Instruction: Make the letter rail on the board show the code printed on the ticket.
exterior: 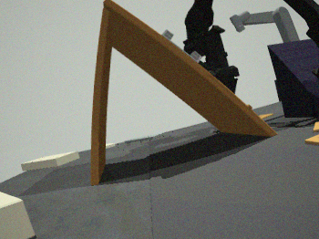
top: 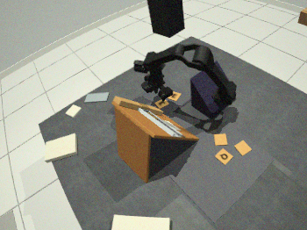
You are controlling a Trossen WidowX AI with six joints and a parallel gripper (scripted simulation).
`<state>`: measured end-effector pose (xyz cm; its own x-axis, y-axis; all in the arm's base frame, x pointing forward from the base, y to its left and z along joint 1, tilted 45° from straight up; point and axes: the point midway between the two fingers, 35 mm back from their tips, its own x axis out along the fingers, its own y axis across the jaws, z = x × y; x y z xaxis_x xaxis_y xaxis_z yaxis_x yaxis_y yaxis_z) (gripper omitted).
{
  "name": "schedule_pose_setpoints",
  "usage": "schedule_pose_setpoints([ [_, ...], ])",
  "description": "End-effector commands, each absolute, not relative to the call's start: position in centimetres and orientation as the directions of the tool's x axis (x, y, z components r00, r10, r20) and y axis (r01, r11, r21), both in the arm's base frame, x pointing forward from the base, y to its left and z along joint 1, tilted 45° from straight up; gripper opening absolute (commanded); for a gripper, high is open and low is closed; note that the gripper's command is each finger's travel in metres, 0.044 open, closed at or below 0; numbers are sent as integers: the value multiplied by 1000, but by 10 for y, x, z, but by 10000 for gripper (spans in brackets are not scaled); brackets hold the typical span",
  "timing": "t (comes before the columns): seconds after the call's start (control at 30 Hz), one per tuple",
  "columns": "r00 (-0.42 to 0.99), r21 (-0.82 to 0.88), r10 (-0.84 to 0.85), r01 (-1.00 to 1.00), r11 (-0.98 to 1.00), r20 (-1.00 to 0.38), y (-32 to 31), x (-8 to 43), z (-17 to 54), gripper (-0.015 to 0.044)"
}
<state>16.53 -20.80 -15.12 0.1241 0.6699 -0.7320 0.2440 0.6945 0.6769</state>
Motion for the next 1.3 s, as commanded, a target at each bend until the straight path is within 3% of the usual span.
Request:
schedule_pose_setpoints([
  [0.0,115,689,686,251,680,-719,-190,166,-168,340],
  [1.27,116,689,686,250,680,-718,-184,167,-175,340],
])
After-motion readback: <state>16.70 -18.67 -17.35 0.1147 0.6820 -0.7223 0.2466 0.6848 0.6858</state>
